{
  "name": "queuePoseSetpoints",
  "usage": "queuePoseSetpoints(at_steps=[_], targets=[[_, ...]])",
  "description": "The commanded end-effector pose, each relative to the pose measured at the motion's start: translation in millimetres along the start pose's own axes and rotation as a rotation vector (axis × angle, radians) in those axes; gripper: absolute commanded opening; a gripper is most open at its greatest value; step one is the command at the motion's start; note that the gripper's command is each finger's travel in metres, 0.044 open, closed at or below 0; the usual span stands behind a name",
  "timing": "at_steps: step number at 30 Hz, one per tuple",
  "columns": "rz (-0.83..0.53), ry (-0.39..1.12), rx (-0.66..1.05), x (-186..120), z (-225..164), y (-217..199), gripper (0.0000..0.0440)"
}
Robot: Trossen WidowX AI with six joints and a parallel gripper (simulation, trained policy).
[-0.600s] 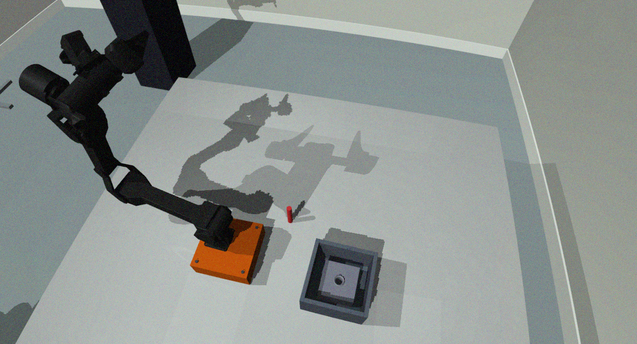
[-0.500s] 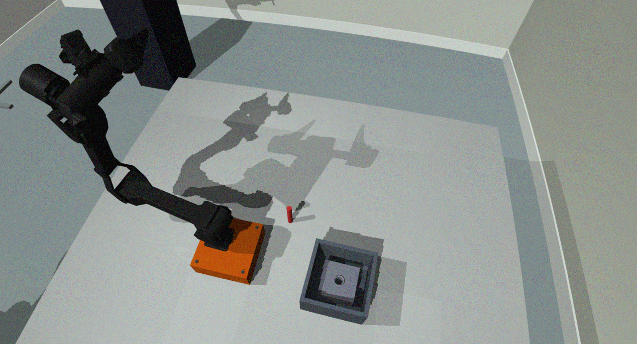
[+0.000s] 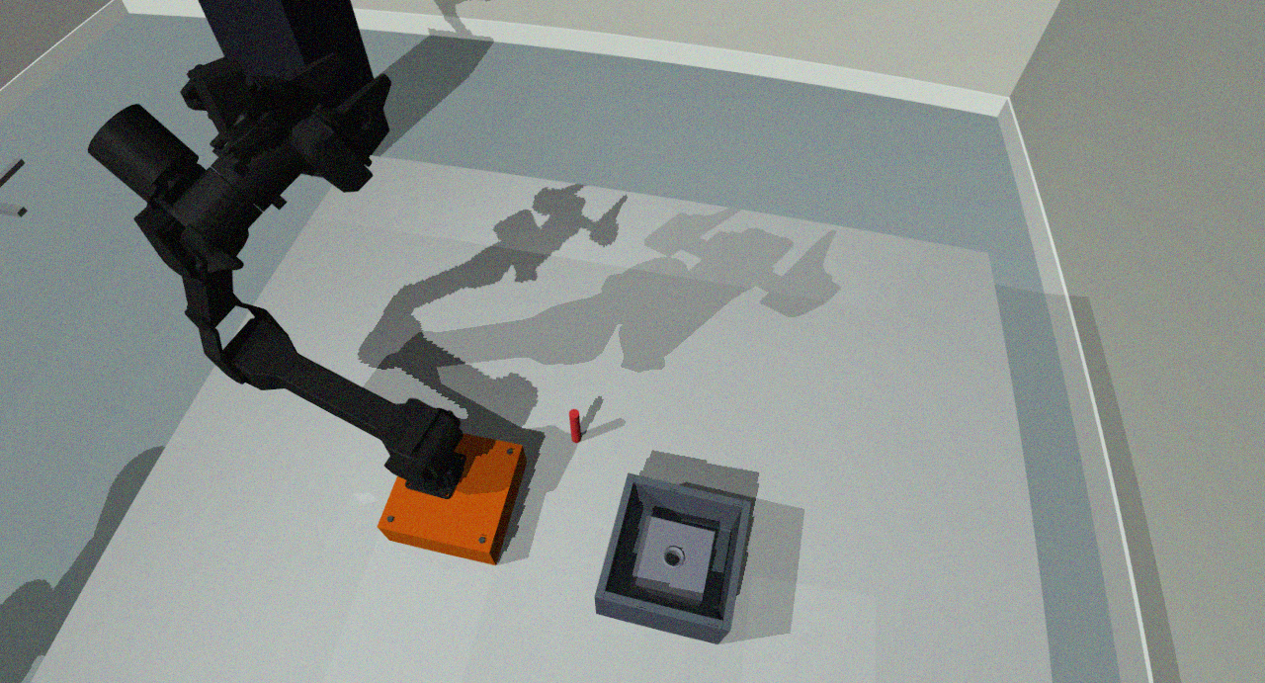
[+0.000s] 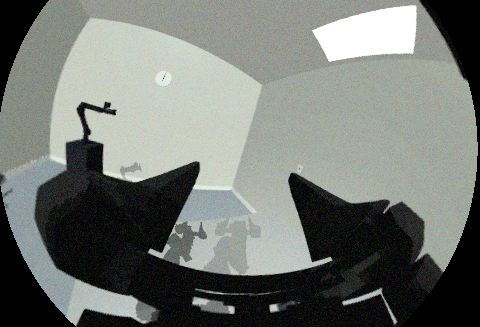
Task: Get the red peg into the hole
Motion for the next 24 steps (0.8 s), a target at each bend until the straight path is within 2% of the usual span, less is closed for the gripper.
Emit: queuePoseSetpoints(at_steps=[1,24], targets=[[-0.068,0.027,0.089,6,-11,-19,0.0440],[-0.451,0.245,0.756,24,-100,-124,0.0440]])
Point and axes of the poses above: the point midway between the two fingers, 35 mm back from their tips, its own x axis out along the fingers, its own y axis across the jaws, z = x × y, the point moved 10 cm from there along -x, back along the fingers, and after that the axes turned 13 degrees about -x, right-handed, at the moved point
